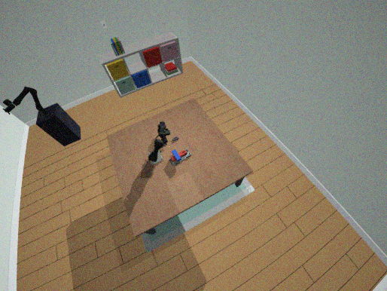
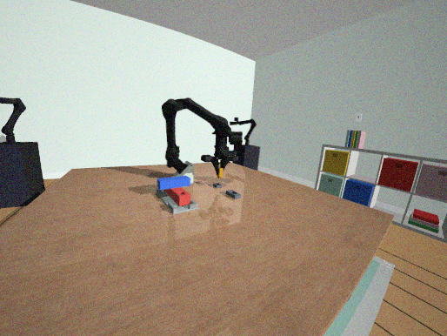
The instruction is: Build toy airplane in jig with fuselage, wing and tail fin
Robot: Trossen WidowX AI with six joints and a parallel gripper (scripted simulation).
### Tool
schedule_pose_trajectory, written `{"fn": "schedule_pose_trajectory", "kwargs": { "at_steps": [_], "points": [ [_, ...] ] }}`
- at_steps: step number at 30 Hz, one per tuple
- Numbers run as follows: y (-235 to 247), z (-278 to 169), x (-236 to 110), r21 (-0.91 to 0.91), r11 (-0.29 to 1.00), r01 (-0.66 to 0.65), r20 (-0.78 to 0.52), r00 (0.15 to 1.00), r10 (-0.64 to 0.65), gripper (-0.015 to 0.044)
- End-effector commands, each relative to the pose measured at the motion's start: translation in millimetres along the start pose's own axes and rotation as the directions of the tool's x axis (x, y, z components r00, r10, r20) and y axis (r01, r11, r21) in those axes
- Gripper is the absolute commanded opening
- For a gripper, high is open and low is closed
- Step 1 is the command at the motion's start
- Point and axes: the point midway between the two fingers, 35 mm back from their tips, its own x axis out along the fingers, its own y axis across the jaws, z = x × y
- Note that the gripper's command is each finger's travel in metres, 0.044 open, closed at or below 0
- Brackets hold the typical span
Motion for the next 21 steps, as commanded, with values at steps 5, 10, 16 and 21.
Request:
{"fn": "schedule_pose_trajectory", "kwargs": {
  "at_steps": [5, 10, 16, 21],
  "points": [
    [2.2, 0.1, -23.7, 0.005, 1.000, -0.001, 0.001, 1.000, 0.001, 0.0000],
    [2.5, -0.8, -39.6, 0.003, 1.000, 0.003, 0.003, 1.000, -0.003, 0.0000],
    [1.8, -2.7, -58.8, 0.001, 1.000, 0.009, 0.007, 1.000, -0.009, 0.0000],
    [0.4, -5.1, -74.9, 0.000, 1.000, 0.015, 0.010, 1.000, -0.015, 0.0000]
  ]
}}
